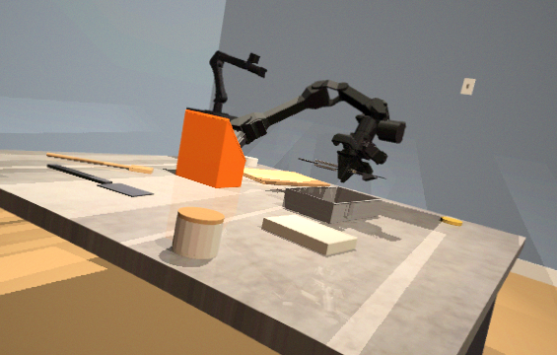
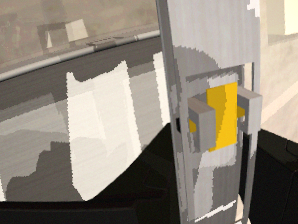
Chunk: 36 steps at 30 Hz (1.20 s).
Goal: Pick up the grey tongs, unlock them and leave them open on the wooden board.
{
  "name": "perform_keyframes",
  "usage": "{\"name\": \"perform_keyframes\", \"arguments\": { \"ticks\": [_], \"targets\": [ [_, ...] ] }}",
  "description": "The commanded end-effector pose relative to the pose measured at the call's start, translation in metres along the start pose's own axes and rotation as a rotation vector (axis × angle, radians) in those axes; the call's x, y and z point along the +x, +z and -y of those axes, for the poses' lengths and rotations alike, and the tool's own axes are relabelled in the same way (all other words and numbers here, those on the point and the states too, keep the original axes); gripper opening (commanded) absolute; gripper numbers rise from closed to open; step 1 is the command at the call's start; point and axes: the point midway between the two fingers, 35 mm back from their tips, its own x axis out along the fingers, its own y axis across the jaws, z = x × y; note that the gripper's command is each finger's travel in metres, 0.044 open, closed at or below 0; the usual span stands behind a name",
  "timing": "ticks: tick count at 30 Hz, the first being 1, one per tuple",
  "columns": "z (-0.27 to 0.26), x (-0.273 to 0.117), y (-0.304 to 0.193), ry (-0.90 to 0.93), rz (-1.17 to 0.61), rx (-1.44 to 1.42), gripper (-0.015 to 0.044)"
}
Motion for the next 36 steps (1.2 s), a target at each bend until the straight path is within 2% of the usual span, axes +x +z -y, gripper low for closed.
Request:
{"name": "perform_keyframes", "arguments": {
  "ticks": [1,9,25,36],
  "targets": [
    [-0.0024,-0.0006,-0.0018,-0.005,-0.010,-0.017,-0.0150],
    [-0.0027,0.0013,-0.0028,0.042,-0.019,-0.018,-0.0150],
    [-0.0048,0.0030,-0.0055,0.496,-0.018,-0.014,-0.0150],
    [-0.0077,0.0005,-0.0053,0.505,-0.011,-0.019,-0.0150]
  ]
}}
